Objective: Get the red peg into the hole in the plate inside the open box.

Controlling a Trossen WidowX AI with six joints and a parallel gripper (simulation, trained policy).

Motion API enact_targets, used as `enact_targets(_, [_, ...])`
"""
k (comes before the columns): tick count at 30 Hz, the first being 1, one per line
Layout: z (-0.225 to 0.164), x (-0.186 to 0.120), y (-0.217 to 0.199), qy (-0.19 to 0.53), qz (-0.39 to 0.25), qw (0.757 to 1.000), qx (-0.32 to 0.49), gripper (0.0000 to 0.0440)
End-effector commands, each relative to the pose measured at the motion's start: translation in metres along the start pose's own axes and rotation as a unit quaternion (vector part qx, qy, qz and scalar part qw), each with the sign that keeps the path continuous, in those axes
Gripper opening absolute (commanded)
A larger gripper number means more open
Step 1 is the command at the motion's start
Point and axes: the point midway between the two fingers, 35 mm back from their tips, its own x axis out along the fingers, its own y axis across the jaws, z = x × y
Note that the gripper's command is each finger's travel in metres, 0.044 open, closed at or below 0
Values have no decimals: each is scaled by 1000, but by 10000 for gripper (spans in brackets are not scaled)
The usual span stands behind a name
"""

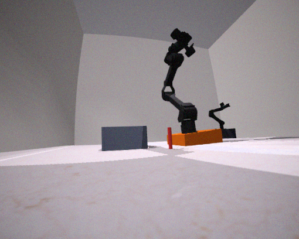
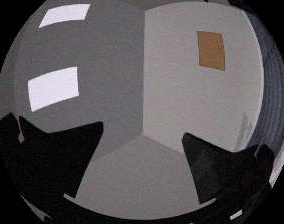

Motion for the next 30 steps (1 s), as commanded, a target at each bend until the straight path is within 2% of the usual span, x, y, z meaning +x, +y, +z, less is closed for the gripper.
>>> enact_targets(1, [2, -1, 2, -4, 9, 1000, 14, 415])
enact_targets(3, [9, -2, 6, -13, 25, 999, 44, 439])
enact_targets(9, [31, -8, 16, -41, 69, 988, 133, 440])
enact_targets(15, [56, -16, 25, -74, 116, 967, 216, 440])
enact_targets(22, [83, -30, 36, -104, 178, 929, 308, 440])
enact_targets(30, [113, -52, 47, -122, 258, 870, 403, 440])
